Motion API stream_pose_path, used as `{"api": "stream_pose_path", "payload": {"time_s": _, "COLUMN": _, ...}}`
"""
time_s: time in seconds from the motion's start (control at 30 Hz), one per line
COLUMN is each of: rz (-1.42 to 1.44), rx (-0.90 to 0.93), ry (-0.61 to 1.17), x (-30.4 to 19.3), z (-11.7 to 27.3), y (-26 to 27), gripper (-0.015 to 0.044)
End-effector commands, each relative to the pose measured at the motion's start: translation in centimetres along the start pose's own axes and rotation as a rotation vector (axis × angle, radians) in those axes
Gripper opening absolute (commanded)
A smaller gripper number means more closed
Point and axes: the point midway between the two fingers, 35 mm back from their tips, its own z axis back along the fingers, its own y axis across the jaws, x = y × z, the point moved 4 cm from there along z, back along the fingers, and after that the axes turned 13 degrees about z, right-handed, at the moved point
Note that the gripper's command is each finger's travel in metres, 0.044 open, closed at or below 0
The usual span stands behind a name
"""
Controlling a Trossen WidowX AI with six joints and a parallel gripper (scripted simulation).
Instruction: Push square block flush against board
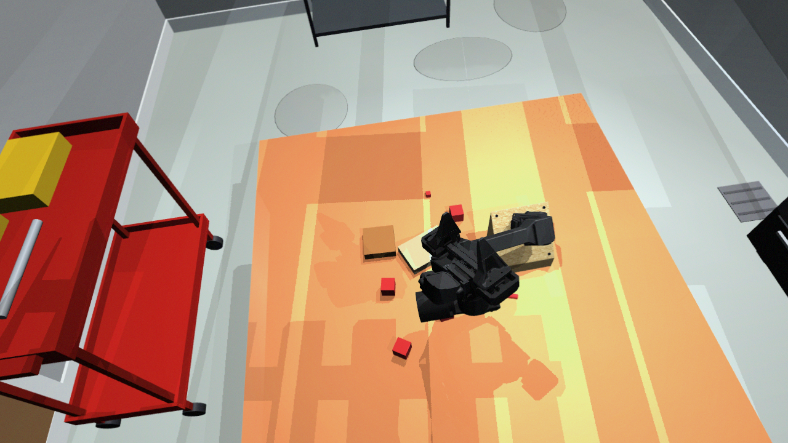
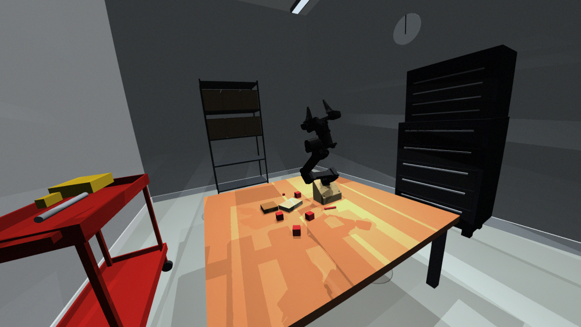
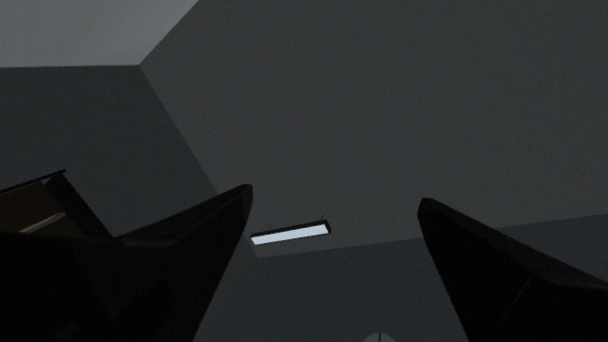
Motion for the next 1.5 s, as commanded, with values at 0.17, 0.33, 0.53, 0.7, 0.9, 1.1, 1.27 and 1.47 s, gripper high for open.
{"api": "stream_pose_path", "payload": {"time_s": 0.17, "rz": -0.062, "rx": -0.023, "ry": 0.012, "x": -1.3, "z": 0.0, "y": -1.0, "gripper": 0.0242}}
{"api": "stream_pose_path", "payload": {"time_s": 0.33, "rz": -0.181, "rx": -0.057, "ry": 0.025, "x": -4.0, "z": 0.2, "y": -3.2, "gripper": 0.0111}}
{"api": "stream_pose_path", "payload": {"time_s": 0.53, "rz": -0.241, "rx": -0.120, "ry": 0.059, "x": -7.8, "z": 0.2, "y": -5.8, "gripper": 0.0000}}
{"api": "stream_pose_path", "payload": {"time_s": 0.7, "rz": -0.335, "rx": -0.114, "ry": 0.054, "x": -10.6, "z": 0.7, "y": -7.8, "gripper": 0.0000}}
{"api": "stream_pose_path", "payload": {"time_s": 0.9, "rz": -0.445, "rx": -0.100, "ry": 0.034, "x": -13.4, "z": 1.0, "y": -9.4, "gripper": 0.0000}}
{"api": "stream_pose_path", "payload": {"time_s": 1.1, "rz": -0.572, "rx": -0.057, "ry": 0.027, "x": -17.2, "z": 0.6, "y": -10.4, "gripper": 0.0000}}
{"api": "stream_pose_path", "payload": {"time_s": 1.27, "rz": -0.680, "rx": -0.006, "ry": 0.019, "x": -20.4, "z": -0.1, "y": -10.4, "gripper": 0.0000}}
{"api": "stream_pose_path", "payload": {"time_s": 1.47, "rz": -0.802, "rx": 0.072, "ry": 0.017, "x": -24.0, "z": -1.7, "y": -9.5, "gripper": 0.0000}}
